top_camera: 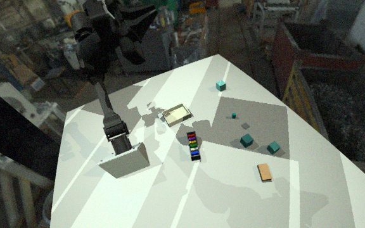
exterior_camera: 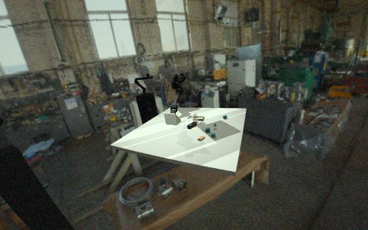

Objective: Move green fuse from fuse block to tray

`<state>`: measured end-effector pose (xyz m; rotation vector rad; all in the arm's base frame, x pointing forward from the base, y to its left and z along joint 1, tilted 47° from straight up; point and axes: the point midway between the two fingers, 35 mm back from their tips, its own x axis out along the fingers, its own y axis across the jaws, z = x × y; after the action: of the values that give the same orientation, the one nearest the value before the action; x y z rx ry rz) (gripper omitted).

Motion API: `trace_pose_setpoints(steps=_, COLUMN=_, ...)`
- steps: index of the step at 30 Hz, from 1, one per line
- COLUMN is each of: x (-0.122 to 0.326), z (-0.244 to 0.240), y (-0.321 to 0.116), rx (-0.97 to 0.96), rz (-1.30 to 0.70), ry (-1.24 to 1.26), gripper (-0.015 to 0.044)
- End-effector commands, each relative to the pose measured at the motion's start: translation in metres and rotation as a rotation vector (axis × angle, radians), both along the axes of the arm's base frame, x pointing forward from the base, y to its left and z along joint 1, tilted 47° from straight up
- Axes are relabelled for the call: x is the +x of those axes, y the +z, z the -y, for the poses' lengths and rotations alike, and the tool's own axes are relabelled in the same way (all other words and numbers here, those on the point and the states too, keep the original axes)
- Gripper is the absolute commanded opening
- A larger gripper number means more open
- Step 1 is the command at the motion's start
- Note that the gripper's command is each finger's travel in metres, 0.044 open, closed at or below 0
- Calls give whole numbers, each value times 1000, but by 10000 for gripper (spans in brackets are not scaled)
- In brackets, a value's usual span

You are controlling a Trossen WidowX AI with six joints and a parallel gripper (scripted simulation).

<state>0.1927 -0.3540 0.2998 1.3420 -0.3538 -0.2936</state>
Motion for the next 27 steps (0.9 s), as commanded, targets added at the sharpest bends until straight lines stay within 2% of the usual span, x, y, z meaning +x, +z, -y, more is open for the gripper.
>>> trace_pose_setpoints(steps=1, x=38, z=-1, y=-50, rx=37, rz=-138, ry=70, gripper=68)
trace_pose_setpoints(steps=7, x=91, z=-30, y=-133, rx=68, rz=-384, ry=245, gripper=68)
trace_pose_setpoints(steps=14, x=129, z=-99, y=-222, rx=61, rz=-664, ry=549, gripper=68)
trace_pose_setpoints(steps=21, x=134, z=-183, y=-290, rx=41, rz=-892, ry=924, gripper=68)
trace_pose_setpoints(steps=27, x=111, z=-257, y=-330, rx=-33, rz=-1009, ry=1347, gripper=68)
